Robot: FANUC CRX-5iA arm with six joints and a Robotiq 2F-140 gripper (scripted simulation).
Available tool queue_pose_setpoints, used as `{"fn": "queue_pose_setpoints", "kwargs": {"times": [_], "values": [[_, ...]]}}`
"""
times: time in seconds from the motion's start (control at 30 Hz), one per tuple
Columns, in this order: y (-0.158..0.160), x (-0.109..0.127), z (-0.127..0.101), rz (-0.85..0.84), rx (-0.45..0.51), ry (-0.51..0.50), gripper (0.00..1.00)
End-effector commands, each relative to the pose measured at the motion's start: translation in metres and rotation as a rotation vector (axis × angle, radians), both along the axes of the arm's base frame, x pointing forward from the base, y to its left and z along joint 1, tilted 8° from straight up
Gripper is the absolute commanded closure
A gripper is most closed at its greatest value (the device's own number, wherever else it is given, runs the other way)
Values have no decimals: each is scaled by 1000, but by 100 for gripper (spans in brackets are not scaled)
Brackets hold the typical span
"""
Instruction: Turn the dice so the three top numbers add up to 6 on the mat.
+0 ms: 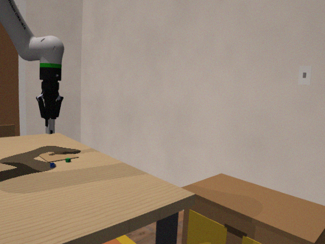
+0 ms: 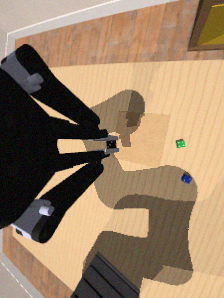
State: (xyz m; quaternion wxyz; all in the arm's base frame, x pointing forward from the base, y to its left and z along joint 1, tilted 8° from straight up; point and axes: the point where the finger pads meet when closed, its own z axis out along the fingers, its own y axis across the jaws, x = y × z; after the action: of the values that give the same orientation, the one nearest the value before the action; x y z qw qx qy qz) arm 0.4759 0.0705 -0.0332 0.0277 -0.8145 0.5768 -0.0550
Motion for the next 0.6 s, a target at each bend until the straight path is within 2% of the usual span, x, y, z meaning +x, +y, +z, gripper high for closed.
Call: {"fn": "queue_pose_setpoints", "kwargs": {"times": [0.0,0.1,0.57], "values": [[-21,-15,0,-155,10,-17,93],[-33,-24,-1,-245,21,-19,93],[-33,-24,-1,-250,22,-19,93]]}}
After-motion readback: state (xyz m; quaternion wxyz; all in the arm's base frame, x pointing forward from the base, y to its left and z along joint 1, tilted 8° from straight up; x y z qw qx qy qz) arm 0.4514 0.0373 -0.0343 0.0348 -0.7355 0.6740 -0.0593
